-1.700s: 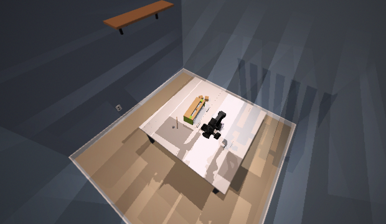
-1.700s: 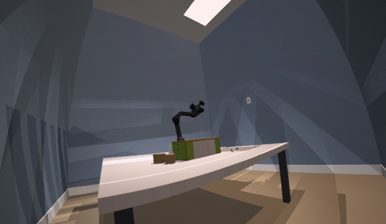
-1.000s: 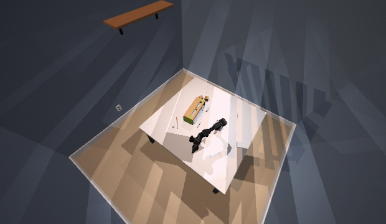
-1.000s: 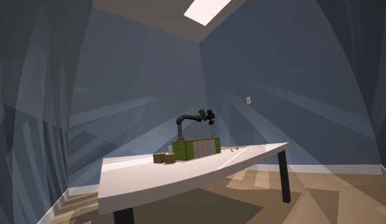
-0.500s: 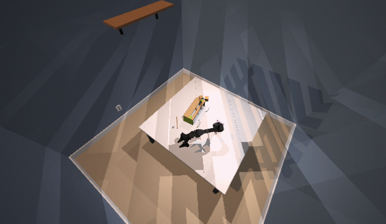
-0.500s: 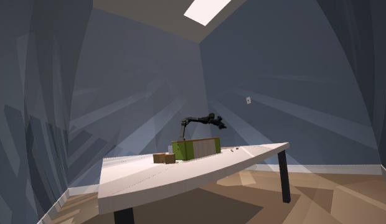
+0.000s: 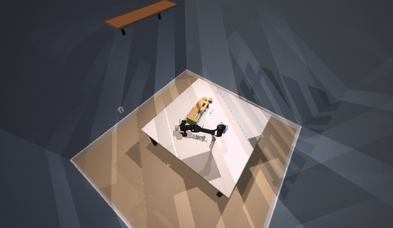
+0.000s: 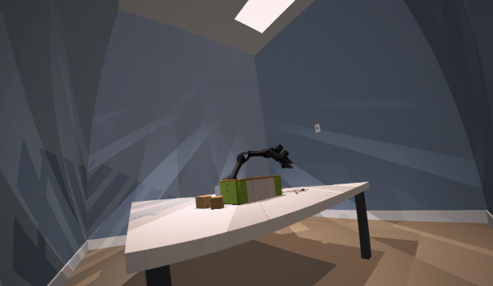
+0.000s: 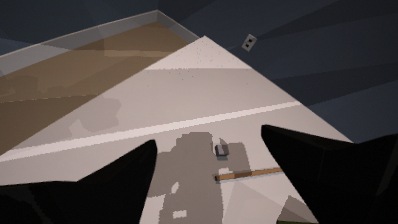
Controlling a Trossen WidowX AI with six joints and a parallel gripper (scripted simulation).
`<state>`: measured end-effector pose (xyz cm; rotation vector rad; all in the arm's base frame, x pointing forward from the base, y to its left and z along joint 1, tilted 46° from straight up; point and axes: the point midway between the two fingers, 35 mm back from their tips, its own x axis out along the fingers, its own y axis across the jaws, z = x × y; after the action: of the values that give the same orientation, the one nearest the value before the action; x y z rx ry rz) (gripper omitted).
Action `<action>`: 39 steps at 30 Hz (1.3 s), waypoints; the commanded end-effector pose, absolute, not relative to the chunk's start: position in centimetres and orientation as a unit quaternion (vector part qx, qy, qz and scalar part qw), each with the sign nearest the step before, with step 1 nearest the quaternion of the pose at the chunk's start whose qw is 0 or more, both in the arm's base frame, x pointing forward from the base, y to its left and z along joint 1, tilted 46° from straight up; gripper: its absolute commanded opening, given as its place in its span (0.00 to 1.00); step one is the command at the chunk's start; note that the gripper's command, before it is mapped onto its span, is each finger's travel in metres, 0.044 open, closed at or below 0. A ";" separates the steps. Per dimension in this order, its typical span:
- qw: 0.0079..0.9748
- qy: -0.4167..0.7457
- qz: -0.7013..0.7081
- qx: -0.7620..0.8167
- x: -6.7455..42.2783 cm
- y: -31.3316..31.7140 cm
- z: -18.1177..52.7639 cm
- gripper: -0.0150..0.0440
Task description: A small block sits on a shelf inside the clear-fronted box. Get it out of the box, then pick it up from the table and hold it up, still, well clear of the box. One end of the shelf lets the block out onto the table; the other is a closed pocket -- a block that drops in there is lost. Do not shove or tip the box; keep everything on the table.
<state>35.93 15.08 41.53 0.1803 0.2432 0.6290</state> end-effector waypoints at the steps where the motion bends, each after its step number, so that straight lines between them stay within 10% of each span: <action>1: 0.950 0.159 0.269 -0.002 38.3 11.8 37.5 0.93; 18: 0.783 0.367 0.343 -0.367 38.6 -4.5 19.6 0.93; 39: 0.611 0.339 0.580 -0.419 30.7 -11.0 11.2 0.93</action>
<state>30.98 -11.21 11.53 -0.9634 0.8099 1.2946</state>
